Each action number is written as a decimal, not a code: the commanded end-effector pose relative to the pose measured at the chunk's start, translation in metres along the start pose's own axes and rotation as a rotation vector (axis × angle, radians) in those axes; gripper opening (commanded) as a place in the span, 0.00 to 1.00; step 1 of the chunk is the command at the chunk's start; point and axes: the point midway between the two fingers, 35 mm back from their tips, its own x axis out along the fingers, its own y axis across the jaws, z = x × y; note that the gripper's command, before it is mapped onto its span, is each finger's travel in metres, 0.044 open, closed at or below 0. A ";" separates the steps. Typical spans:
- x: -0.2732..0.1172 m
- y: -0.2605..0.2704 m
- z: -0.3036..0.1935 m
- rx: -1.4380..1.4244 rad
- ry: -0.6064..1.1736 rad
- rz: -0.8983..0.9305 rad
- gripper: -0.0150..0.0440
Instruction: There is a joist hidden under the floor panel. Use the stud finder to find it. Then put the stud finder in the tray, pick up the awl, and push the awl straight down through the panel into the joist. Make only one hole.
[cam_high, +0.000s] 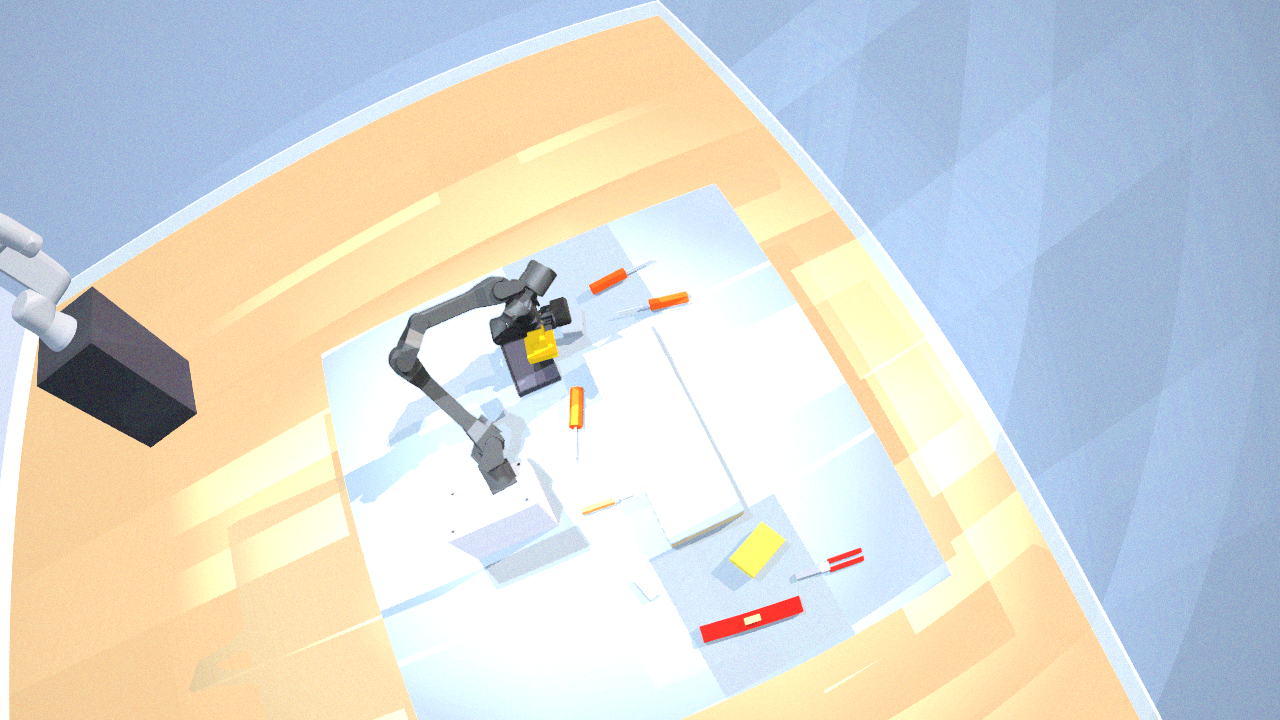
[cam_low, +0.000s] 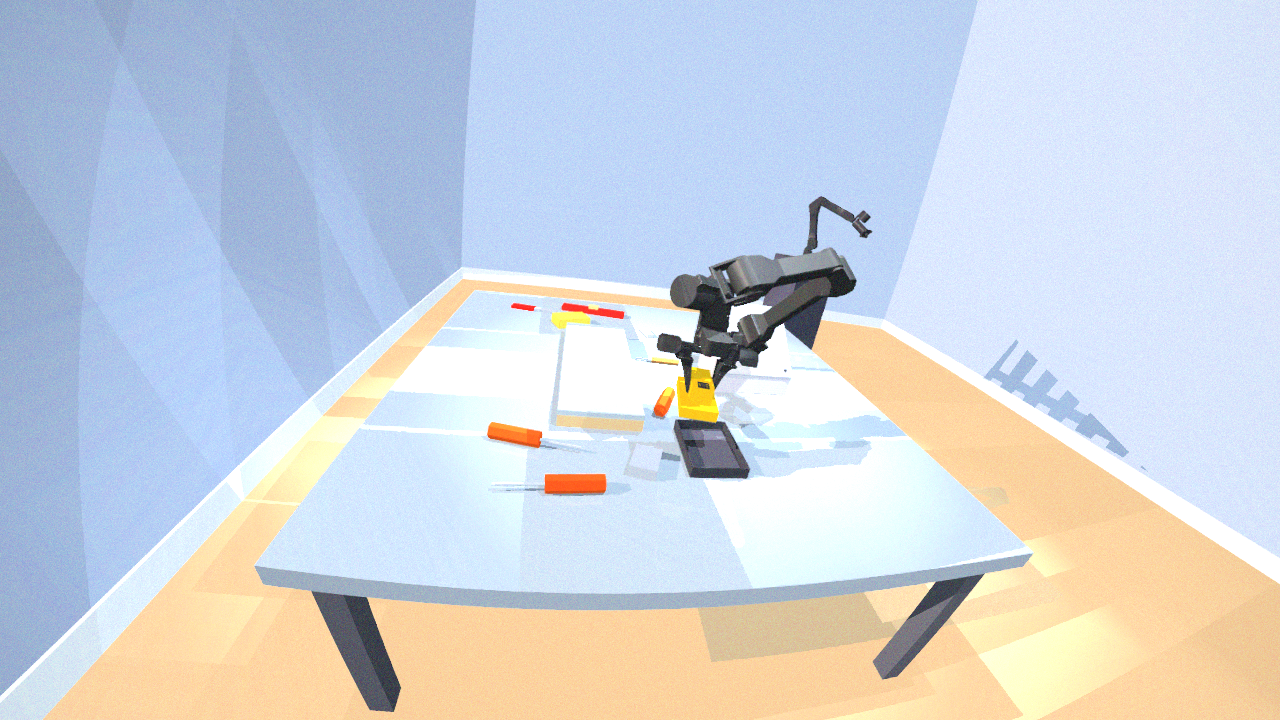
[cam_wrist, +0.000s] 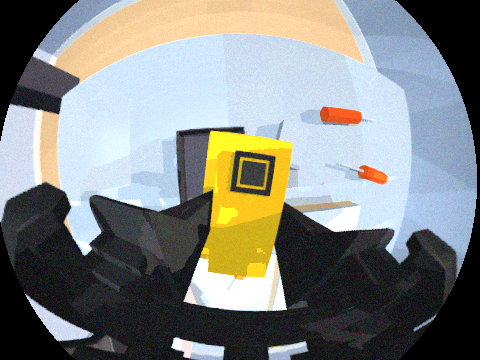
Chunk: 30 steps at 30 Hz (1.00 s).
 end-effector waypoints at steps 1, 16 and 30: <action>0.000 0.024 0.006 -0.072 -0.027 0.026 0.25; 0.010 0.048 0.007 -0.141 -0.046 0.062 0.25; 0.033 0.045 0.001 -0.143 -0.040 0.064 0.25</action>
